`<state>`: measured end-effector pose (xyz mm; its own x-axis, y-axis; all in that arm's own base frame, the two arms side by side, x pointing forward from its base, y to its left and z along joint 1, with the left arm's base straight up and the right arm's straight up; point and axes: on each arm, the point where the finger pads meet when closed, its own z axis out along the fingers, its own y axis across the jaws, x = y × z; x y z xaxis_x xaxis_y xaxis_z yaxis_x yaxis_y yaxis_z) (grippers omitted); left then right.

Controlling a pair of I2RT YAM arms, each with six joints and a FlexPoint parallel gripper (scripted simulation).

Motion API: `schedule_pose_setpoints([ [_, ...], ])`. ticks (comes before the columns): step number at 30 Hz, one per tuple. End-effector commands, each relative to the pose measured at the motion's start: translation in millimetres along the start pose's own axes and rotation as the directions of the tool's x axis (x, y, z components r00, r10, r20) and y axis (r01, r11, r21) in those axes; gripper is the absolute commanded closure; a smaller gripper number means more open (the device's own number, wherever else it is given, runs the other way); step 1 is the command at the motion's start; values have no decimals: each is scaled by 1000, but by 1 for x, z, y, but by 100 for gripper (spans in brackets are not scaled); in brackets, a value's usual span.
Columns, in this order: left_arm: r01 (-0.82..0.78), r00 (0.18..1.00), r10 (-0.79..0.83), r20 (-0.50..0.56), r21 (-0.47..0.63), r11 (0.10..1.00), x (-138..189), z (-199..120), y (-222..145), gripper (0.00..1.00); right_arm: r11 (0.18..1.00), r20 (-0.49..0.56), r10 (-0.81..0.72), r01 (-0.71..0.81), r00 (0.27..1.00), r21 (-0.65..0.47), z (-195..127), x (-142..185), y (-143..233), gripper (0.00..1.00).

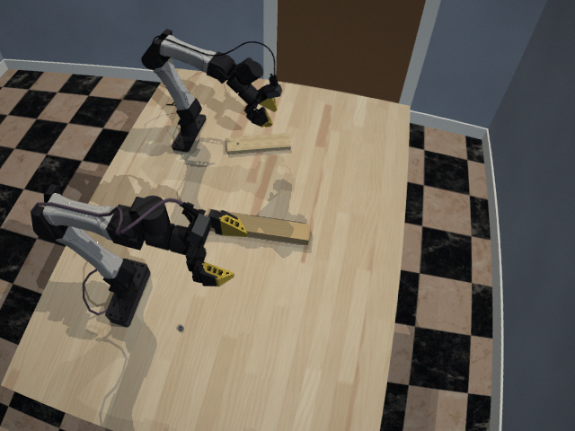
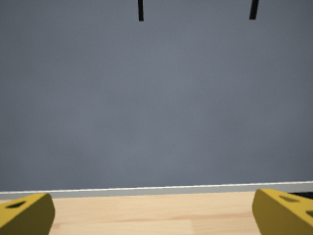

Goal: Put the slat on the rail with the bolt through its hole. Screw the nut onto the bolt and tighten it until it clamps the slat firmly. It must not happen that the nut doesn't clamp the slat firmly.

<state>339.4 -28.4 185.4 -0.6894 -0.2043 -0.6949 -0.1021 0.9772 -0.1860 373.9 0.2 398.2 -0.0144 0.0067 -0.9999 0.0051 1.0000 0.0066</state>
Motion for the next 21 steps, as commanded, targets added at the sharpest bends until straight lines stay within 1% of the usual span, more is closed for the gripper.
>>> schedule_pose_setpoints([
  [1,21,995,-22,-94,-4,1000,26,8,0,0,1000,22,-7,7,1000,-5,1,-7,0,0],
  [10,57,966,-68,-250,-54,997,70,12,6,0,1000,22,-7,7,1000,-5,1,-7,0,0],
  [12,57,966,-68,-250,-54,997,70,12,6,0,1000,22,-7,7,1000,-5,1,-7,0,0],
  [21,78,909,-120,-399,-120,990,114,9,14,0,1000,22,-7,7,1000,-5,1,-7,0,0],
])
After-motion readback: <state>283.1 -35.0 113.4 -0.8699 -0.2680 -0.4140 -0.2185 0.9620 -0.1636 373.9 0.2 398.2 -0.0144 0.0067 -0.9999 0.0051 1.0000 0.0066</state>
